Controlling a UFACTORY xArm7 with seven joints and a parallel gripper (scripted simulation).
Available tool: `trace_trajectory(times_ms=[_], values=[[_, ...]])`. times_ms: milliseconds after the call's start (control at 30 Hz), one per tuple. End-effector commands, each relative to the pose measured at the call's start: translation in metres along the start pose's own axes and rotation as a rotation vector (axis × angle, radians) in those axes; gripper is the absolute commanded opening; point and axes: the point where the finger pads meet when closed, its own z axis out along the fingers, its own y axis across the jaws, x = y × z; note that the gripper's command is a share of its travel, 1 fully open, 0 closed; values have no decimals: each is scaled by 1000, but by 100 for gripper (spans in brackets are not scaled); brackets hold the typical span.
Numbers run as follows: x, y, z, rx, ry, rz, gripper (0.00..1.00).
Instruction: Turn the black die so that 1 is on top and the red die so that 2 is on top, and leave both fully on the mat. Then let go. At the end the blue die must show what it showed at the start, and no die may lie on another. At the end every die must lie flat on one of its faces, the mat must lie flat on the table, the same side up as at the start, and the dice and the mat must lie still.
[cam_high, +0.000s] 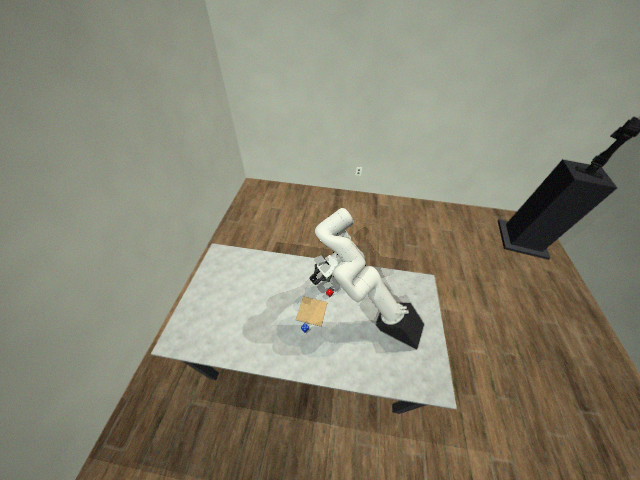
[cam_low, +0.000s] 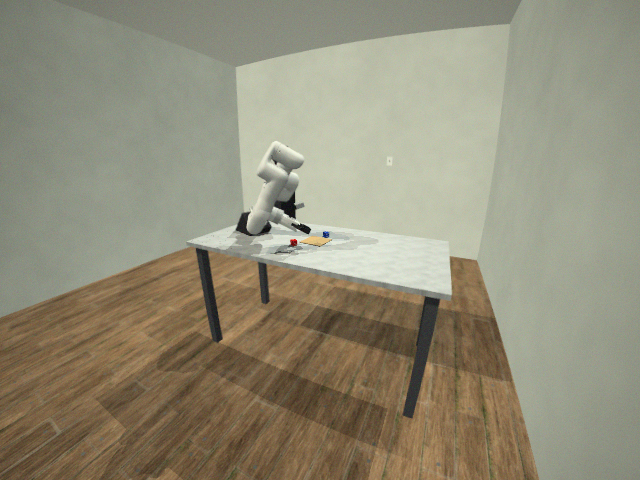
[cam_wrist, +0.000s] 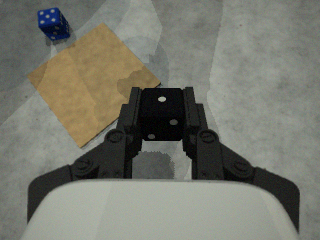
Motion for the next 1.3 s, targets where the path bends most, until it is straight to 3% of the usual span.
trace_trajectory(times_ms=[0, 467, 933, 1267], values=[[-1, 1, 0, -6, 11, -6, 27], [-19, 1, 10, -6, 11, -7, 27], [-58, 1, 30, -6, 11, -7, 27], [-62, 1, 32, -6, 11, -7, 27]])
